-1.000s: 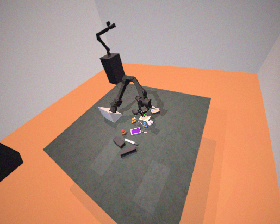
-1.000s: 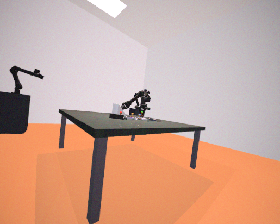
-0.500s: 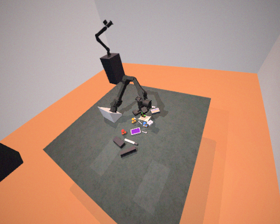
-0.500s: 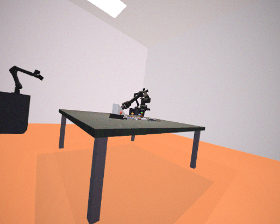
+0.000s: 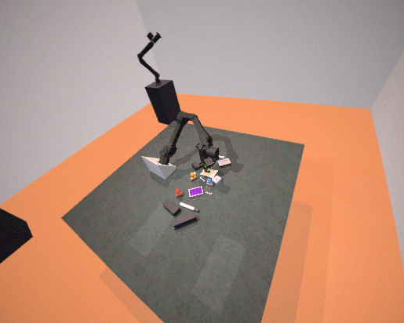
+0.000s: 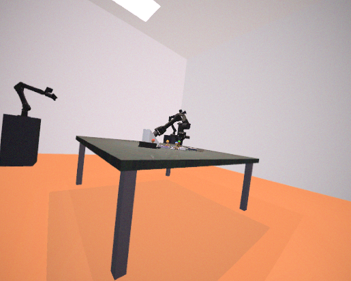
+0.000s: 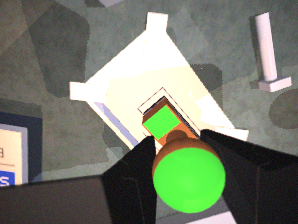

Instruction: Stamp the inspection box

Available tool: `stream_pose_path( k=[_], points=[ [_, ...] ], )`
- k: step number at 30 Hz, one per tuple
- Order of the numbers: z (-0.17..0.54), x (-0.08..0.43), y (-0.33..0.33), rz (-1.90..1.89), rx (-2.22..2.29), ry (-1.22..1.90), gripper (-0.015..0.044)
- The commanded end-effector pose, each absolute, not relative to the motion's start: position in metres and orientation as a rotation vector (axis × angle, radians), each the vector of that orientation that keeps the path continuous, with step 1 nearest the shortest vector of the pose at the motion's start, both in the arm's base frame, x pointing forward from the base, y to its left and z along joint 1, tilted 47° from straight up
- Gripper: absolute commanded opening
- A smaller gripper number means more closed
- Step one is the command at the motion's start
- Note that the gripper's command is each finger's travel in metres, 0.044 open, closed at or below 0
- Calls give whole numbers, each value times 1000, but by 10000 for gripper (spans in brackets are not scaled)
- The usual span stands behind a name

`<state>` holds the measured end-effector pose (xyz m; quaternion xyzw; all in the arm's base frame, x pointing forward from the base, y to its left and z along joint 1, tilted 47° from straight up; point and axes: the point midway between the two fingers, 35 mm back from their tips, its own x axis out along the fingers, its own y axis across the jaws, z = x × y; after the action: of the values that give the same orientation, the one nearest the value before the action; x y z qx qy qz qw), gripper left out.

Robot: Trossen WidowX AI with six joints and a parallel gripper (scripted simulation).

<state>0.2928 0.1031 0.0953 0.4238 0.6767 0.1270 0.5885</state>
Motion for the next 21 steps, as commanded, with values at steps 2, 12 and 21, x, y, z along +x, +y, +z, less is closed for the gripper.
stream_pose_path(
  k=[2,12,21],
  points=[
    [93,292,106,294,995,1579,0],
    [91,292,108,295,995,1579,0],
    [90,292,109,295,995,1579,0]
  ],
)
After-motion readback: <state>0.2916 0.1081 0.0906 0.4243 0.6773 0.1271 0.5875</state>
